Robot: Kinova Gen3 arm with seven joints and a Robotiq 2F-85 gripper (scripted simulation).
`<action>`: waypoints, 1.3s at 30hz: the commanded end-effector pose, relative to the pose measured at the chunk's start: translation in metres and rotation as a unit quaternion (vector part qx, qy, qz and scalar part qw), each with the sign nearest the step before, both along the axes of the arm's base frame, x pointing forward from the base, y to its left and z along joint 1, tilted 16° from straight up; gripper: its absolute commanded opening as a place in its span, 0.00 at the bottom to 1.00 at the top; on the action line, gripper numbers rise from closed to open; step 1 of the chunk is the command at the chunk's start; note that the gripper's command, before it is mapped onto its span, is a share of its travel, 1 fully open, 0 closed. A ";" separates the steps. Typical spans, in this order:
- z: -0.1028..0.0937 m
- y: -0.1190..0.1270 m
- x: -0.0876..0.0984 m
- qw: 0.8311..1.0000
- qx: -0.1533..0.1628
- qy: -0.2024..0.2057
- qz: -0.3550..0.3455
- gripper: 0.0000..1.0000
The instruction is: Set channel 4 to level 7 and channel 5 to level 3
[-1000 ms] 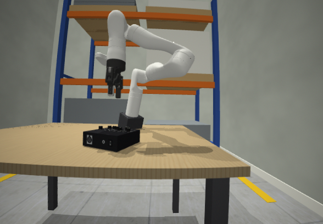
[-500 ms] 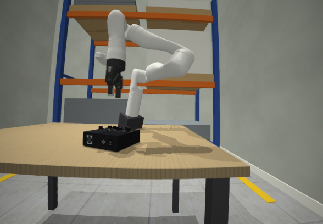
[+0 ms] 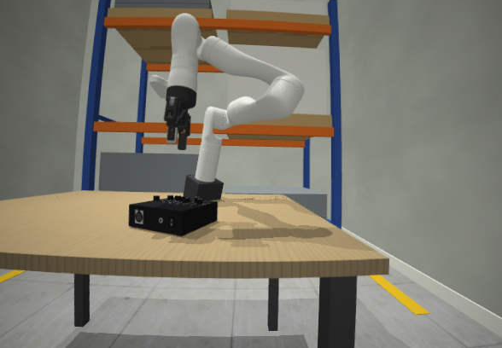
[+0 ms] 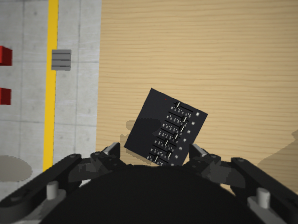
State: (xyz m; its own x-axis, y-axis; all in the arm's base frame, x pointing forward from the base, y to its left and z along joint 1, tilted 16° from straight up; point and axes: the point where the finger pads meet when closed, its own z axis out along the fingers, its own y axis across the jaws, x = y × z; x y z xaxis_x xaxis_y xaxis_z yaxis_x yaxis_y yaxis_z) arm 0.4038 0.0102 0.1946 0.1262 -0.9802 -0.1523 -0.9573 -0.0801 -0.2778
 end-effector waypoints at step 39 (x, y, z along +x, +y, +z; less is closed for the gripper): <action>0.428 0.034 0.078 0.781 0.068 -0.617 -0.068 1.00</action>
